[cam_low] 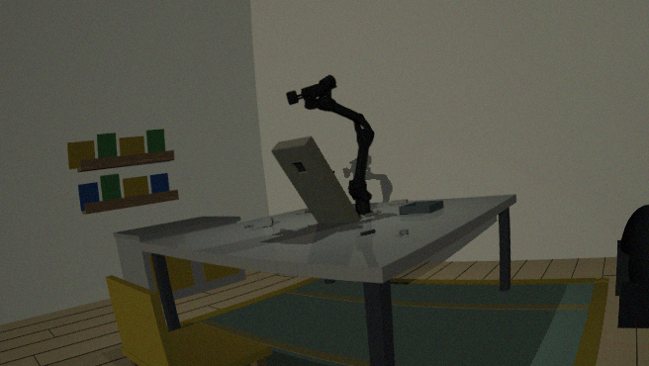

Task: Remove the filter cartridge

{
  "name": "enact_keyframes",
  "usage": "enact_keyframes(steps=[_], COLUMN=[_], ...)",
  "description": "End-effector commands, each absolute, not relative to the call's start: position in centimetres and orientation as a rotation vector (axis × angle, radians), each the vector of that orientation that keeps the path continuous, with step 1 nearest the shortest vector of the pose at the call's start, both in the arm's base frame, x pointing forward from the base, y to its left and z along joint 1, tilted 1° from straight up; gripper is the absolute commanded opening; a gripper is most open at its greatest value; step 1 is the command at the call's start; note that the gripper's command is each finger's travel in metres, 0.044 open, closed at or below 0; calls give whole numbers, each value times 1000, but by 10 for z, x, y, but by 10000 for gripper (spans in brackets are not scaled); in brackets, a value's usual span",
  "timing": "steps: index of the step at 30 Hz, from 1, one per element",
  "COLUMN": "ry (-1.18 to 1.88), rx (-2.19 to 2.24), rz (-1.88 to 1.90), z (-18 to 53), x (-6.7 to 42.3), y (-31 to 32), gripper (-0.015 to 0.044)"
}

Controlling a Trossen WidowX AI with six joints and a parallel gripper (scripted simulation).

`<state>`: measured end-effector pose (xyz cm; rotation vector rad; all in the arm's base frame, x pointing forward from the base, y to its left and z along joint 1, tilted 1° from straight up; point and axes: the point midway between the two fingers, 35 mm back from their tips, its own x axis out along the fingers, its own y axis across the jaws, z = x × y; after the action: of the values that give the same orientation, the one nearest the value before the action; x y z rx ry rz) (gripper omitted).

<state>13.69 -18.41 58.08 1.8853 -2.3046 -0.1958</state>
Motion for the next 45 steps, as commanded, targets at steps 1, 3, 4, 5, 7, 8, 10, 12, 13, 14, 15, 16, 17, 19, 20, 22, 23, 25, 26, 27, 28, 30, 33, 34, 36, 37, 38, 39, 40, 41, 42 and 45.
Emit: enact_keyframes(steps=[1, 3, 4, 5, 7, 8, 10, 12, 13, 14, 15, 16, 17, 19, 20, 22, 23, 25, 26, 27, 28, 30, 33, 34, 36, 37, 38, 39, 40, 41, 42, 45], ry=[-2289, -2167, -2073, -1980, -1792, -1697, -1510, -1323, -1230, -1137, -1046, -955, -864, -685, -596, -419, -332, -158, -72, 13, 98, 265, 510, 577, 629, 629, 629, 629, 629, 629, 629, 629], rx=[1882, 1859, 1839, 1819, 1776, 1753, 1705, 1652, 1624, 1595, 1566, 1536, 1505, 1442, 1412, 1356, 1328, 1273, 1246, 1220, 1194, 1143, 1074, 1056, 1042, 1042, 1042, 1042, 1042, 1042, 1042, 1042], rz=[-202, -249, -282, -311, -361, -382, -416, -441, -450, -455, -458, -459, -458, -447, -439, -420, -407, -378, -362, -344, -325, -283, -212, -191, -174, -174, -174, -174, -174, -174, -174, -174], z=[581, 585, 586, 587, 587, 586, 582, 574, 569, 564, 557, 550, 542, 524, 514, 491, 479, 454, 441, 428, 414, 388, 349, 339, 331, 331, 331, 331, 331, 331, 331, 331], x=[138, 148, 156, 164, 182, 191, 210, 228, 236, 245, 253, 260, 267, 279, 285, 294, 297, 301, 301, 300, 298, 291, 272, 265, 259, 259, 259, 259, 259, 259, 259, 259], y=[-184, -182, -181, -179, -174, -170, -162, -152, -146, -139, -132, -125, -117, -100, -91, -73, -64, -45, -35, -25, -15, 4, 32, 40, 45, 45, 45, 45, 45, 45, 45, 45], gripper=[374, 321, 295, 269, 216, 190, 137, 114, 114, 114, 114, 114, 114, 114, 114, 114, 114, 114, 114, 114, 114, 114, 114, 114, 114, 114, 114, 114, 114, 114, 114, 114])
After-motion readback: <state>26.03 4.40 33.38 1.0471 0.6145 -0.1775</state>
